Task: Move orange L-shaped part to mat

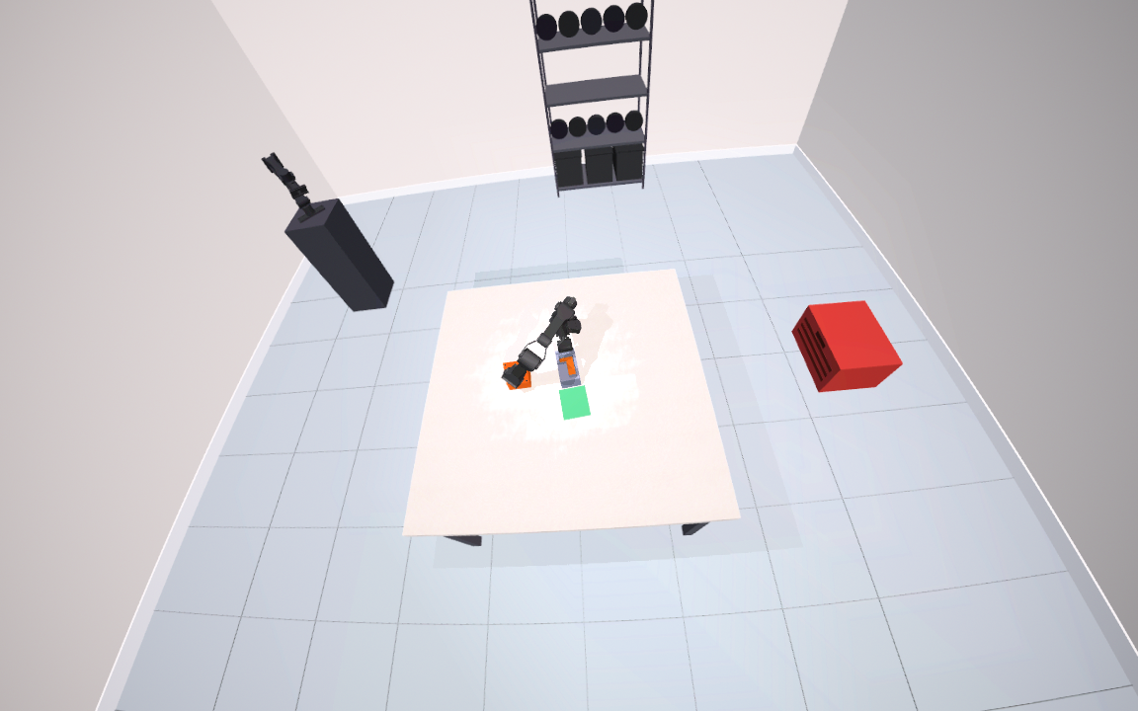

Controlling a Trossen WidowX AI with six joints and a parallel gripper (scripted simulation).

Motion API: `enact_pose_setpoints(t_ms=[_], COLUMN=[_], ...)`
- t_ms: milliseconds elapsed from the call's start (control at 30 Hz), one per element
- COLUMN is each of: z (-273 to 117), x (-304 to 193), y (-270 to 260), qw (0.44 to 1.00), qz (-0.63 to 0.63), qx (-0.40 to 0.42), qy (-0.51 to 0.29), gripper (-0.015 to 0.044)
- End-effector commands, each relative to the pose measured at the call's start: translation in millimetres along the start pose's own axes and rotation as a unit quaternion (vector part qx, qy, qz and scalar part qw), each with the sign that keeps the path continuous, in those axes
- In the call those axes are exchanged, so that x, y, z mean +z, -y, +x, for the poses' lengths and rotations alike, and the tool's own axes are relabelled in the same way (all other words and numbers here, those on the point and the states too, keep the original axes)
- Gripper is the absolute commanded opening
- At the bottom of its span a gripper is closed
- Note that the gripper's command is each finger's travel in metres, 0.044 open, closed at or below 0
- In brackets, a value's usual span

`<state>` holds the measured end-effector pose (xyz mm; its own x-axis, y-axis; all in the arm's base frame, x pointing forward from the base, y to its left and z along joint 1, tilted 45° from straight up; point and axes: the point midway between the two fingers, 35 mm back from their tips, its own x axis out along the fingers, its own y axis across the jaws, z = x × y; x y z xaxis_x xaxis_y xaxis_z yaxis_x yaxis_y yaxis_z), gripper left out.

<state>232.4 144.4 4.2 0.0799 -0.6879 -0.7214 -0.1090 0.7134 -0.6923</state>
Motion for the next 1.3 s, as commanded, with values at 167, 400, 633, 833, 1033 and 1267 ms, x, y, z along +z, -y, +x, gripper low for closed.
enact_pose_setpoints(t_ms=[167,400,633,833,1033,1267], z=[1,1,7,63,71,74], x=[0,0,0,-2,-4,-4], y=[0,0,0,3,4,4], qw=[1.000,1.000,1.000,1.000,1.000,1.000], qz=[-0.001,-0.001,0.000,0.001,0.002,0.002], qx=[0.000,0.000,0.000,-0.004,-0.004,-0.004], qy=[0.000,0.000,-0.001,-0.007,-0.009,-0.009], gripper=[0.0180,0.0180,0.0180,0.0180,0.0180,0.0180])
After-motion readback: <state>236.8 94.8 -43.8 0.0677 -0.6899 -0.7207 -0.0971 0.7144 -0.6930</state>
